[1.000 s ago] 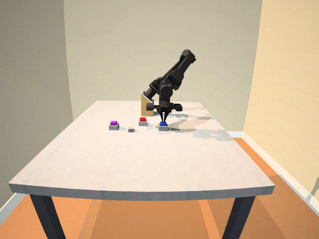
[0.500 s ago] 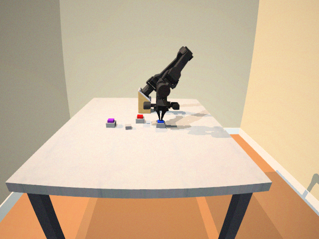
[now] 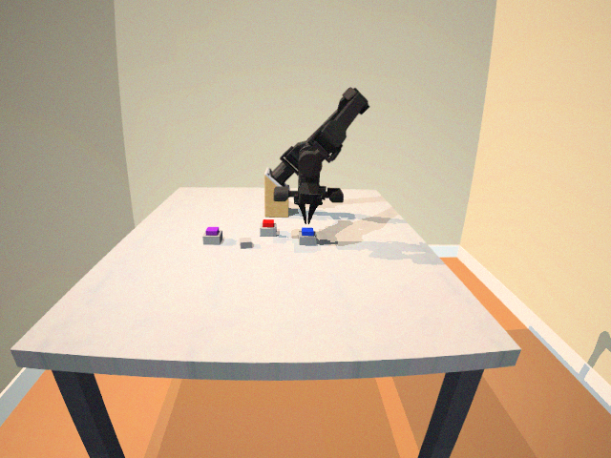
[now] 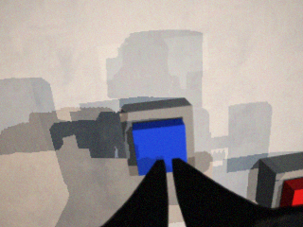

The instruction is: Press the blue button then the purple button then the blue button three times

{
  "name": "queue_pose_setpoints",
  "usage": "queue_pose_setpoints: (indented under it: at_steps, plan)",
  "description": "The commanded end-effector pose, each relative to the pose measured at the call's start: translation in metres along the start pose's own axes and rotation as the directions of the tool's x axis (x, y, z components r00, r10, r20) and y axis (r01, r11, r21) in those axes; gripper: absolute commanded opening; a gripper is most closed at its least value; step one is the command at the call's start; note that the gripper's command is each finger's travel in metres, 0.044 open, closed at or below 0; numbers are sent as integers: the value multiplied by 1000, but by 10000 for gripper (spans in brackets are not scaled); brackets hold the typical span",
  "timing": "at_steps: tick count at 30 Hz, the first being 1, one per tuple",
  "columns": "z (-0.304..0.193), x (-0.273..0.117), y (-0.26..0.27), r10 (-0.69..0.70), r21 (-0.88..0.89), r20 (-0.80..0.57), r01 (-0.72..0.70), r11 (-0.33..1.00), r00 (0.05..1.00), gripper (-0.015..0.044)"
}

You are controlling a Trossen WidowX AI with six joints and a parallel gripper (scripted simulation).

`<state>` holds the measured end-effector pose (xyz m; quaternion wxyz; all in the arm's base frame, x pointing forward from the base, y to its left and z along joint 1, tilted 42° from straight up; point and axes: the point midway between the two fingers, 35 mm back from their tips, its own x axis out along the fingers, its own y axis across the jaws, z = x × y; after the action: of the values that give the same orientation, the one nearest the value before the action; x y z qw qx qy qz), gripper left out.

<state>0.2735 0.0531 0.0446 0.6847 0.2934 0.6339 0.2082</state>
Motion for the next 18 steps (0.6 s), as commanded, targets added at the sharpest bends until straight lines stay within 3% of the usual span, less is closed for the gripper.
queue_pose_setpoints:
  at_steps: [1, 18]
  plan:
    - [1, -10, 2, 5, -9, 6, -5, 1000, 1000, 20]
    - [1, 14, 3, 5, -9, 6, -5, 1000, 1000, 20]
